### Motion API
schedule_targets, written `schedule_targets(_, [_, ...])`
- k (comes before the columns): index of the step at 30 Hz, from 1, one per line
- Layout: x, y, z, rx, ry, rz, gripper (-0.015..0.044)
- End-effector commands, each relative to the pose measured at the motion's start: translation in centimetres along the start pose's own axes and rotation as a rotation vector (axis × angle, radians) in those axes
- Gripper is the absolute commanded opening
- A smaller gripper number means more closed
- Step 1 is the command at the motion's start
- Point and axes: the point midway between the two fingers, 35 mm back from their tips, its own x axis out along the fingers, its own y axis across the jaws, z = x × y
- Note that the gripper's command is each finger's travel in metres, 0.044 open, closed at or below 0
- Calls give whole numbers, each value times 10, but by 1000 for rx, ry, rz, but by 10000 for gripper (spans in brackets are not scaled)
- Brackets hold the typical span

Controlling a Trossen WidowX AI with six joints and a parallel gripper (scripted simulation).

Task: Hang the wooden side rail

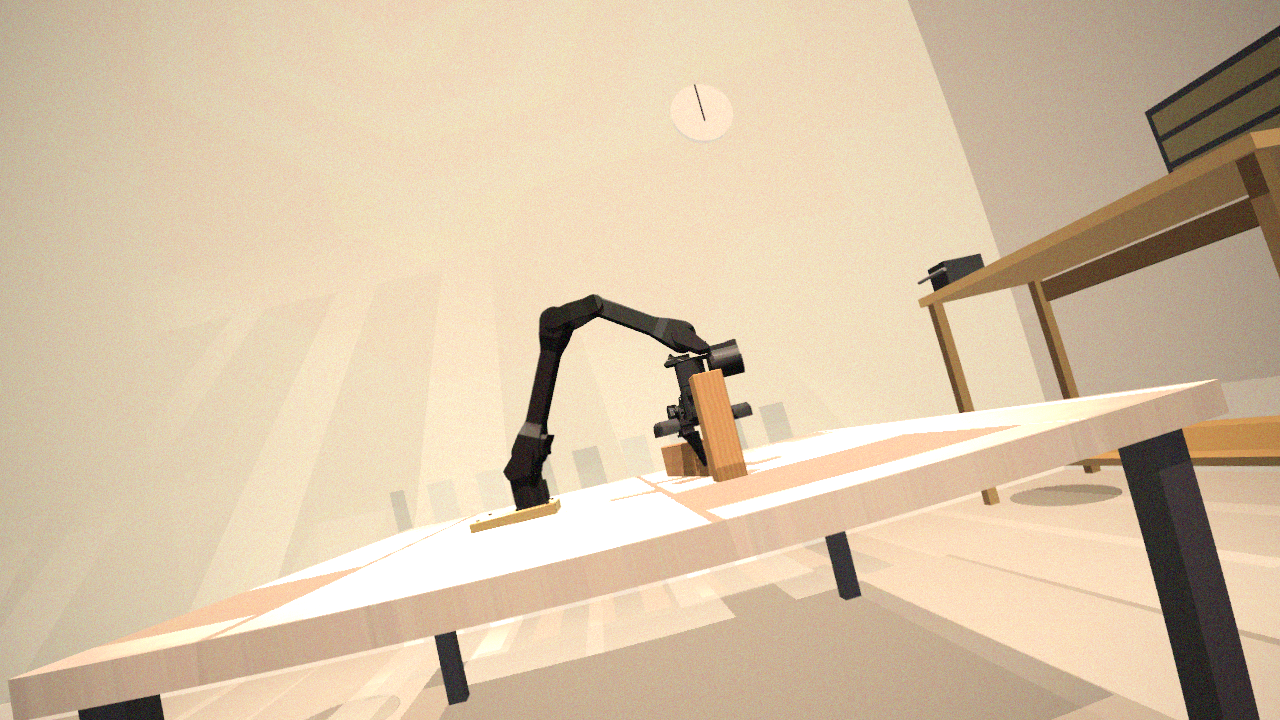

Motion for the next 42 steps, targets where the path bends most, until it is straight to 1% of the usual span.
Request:
schedule_targets(1, [0,0,0,-3,-3,0,0])
schedule_targets(22, [0,0,1,133,-3,0,0])
schedule_targets(42, [0,4,1,125,0,-1,0])
